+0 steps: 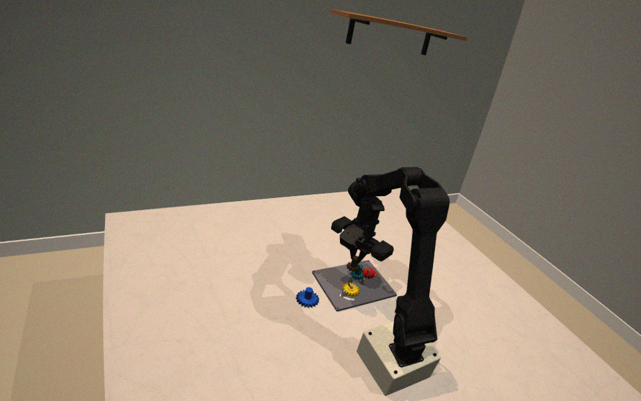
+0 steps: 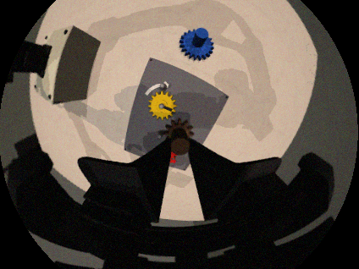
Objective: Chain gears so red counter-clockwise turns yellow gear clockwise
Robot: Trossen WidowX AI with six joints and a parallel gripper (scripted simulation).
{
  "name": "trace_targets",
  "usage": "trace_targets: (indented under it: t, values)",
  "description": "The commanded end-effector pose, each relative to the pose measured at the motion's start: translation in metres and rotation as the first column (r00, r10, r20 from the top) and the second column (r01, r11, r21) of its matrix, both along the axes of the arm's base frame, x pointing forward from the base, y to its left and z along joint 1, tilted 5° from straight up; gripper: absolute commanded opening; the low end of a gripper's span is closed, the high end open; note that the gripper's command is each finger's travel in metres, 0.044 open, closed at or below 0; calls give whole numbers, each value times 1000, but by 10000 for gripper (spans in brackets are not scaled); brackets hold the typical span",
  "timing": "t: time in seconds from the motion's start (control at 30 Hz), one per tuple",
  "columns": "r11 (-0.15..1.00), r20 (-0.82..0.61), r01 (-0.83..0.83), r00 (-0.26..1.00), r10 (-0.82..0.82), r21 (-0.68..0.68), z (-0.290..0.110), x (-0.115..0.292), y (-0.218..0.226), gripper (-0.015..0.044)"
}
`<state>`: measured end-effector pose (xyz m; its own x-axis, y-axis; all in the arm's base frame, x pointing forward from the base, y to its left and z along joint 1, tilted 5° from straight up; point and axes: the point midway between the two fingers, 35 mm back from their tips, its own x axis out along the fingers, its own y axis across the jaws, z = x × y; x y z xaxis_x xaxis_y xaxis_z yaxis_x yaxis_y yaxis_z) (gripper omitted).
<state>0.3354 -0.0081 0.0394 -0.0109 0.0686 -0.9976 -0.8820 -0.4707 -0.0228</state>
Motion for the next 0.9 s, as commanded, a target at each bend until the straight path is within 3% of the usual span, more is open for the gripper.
trace_targets:
  t: [0.0, 0.5, 0.87]
  values:
    - [1000, 0, -13, 1000, 13, -5, 0, 0, -1, 0]
    - [973, 14, -231, 973, 231, -4, -17, -1, 0, 0]
    - [993, 7, -120, 993, 120, -4, -32, 0, 1, 0]
